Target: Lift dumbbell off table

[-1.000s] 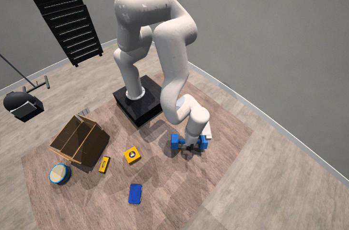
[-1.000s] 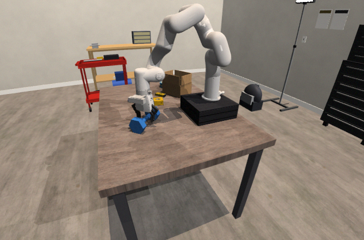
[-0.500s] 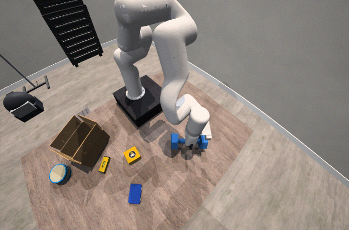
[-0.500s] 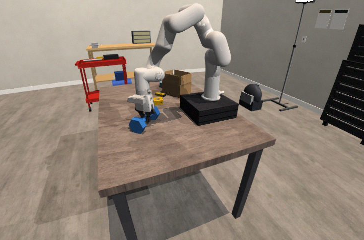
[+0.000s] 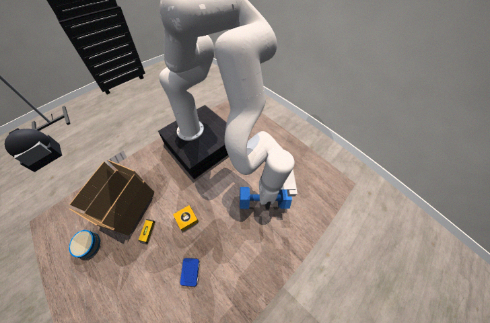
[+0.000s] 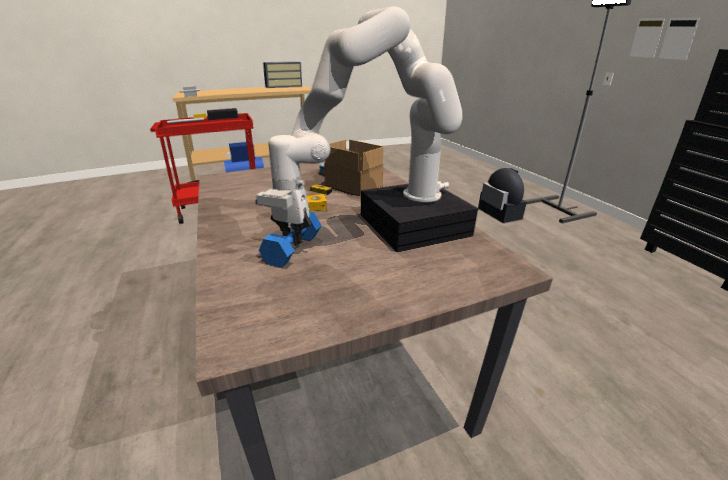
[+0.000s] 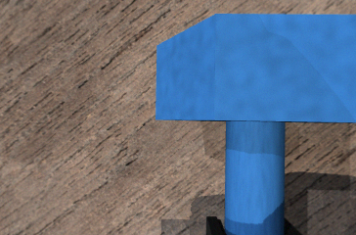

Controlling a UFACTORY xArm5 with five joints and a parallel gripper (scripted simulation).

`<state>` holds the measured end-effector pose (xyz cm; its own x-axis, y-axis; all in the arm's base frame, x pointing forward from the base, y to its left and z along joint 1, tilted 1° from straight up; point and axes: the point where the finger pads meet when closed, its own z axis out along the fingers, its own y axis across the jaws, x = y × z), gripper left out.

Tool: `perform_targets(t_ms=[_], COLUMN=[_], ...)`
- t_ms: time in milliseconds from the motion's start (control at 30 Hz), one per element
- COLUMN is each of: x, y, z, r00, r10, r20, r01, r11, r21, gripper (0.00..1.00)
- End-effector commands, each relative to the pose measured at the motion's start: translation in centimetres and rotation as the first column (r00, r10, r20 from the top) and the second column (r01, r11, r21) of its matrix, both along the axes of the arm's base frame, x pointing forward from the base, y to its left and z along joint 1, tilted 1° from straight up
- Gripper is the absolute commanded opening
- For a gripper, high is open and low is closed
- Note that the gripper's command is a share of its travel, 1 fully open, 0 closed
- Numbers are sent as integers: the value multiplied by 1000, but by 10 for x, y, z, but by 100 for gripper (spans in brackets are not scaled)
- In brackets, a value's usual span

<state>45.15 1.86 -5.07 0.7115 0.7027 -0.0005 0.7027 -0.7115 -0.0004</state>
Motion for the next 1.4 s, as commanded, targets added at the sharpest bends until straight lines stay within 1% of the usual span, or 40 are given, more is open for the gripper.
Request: perform_targets(t_ms=[0, 300, 367, 867, 933, 1367], x=[4, 4, 4, 3, 3, 3], y=[0, 0, 0, 1, 1, 1], z=[7, 24, 24, 68, 68, 105], r00=[1000, 1000, 1000, 1000, 1000, 1000], r10=[0, 0, 0, 0, 0, 0], r20=[9, 9, 9, 10, 10, 10], r01=[0, 0, 0, 0, 0, 0], r11=[1000, 1000, 1000, 1000, 1000, 1000], r21=[0, 0, 0, 0, 0, 0], gripper=[0, 0, 0, 0, 0, 0])
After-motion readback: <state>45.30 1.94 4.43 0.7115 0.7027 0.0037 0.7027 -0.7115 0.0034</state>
